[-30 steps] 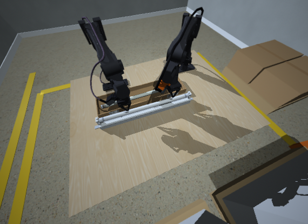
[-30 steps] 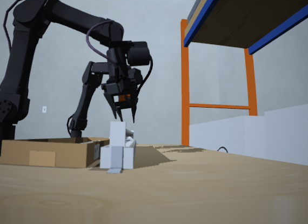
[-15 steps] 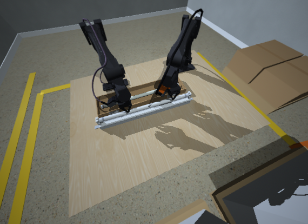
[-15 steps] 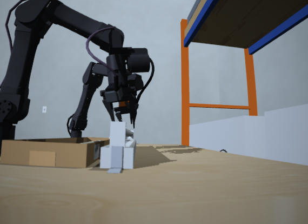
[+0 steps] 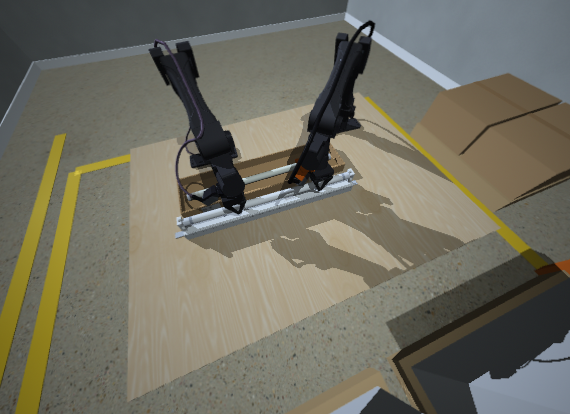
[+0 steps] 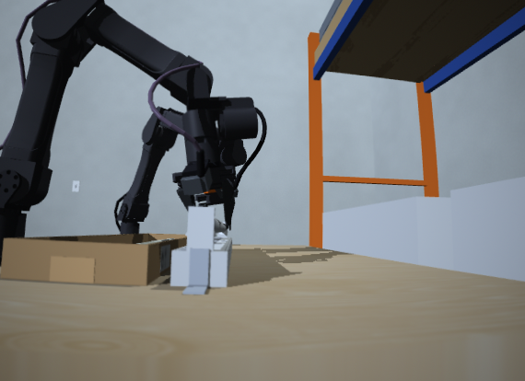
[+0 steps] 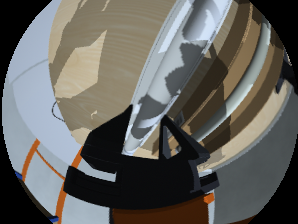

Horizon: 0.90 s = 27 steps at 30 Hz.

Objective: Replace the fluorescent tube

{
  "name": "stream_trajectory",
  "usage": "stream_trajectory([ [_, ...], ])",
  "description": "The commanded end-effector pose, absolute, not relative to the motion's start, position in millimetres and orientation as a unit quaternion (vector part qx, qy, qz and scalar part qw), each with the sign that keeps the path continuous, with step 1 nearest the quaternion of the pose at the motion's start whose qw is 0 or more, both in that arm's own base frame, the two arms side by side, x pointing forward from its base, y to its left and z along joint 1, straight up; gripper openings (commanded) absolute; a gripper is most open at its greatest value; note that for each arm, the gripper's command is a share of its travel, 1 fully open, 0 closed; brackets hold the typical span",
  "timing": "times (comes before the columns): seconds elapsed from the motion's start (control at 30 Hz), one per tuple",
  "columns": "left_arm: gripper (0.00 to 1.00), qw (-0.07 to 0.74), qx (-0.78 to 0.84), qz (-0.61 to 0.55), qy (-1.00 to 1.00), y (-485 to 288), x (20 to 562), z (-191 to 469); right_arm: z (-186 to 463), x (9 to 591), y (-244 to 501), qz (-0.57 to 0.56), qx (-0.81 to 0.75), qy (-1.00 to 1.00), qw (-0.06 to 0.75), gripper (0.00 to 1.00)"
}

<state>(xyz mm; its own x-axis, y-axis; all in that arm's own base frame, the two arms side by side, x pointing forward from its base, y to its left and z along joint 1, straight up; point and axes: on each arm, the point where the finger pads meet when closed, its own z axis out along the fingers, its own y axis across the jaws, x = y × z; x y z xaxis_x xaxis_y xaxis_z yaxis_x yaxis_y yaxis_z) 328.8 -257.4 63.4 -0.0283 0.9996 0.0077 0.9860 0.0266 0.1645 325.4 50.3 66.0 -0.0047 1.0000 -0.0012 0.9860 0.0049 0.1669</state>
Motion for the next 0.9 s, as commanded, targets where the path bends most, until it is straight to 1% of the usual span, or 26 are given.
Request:
stream_trajectory([
  [0.0, 0.49, 0.097, 0.693, 0.062, 0.711, -270, 337, 87, 68, 328, 48, 0.059, 0.7, 0.708, 0.067, 0.49],
  [0.07, 0.49, 0.1, 0.693, 0.063, 0.711, -270, 340, 89, 78, 332, 48, 0.073, 0.7, 0.706, 0.078, 0.49],
  [0.13, 0.49, 0.091, 0.694, 0.063, 0.711, -269, 338, 82, 77, 335, 47, 0.073, 0.701, 0.705, 0.078, 0.49],
  [0.17, 0.49, 0.099, 0.693, 0.063, 0.712, -268, 338, 88, 75, 336, 47, 0.071, 0.701, 0.705, 0.076, 0.49],
  [0.2, 0.11, 0.1, 0.693, 0.063, 0.712, -269, 338, 89, 75, 334, 47, 0.068, 0.702, 0.705, 0.074, 0.49],
  [0.33, 0.11, 0.1, 0.693, 0.063, 0.712, -269, 338, 89, 75, 334, 47, 0.067, 0.702, 0.705, 0.074, 0.49],
  [0.37, 0.11, 0.084, 0.692, 0.066, 0.714, -264, 337, 77, 75, 334, 47, 0.067, 0.702, 0.705, 0.074, 0.49],
  [0.4, 0.11, 0.097, 0.69, 0.067, 0.714, -266, 340, 87, 75, 334, 47, 0.067, 0.702, 0.705, 0.074, 0.49],
  [0.73, 0.11, 0.097, 0.69, 0.067, 0.714, -266, 340, 87, 75, 334, 47, 0.067, 0.702, 0.705, 0.074, 0.49],
  [0.77, 0.11, 0.097, 0.69, 0.067, 0.714, -266, 340, 87, 75, 334, 47, 0.067, 0.702, 0.705, 0.074, 0.11],
  [0.87, 0.11, 0.097, 0.69, 0.067, 0.714, -266, 340, 87, 74, 333, 47, 0.065, 0.702, 0.706, 0.072, 0.11],
])
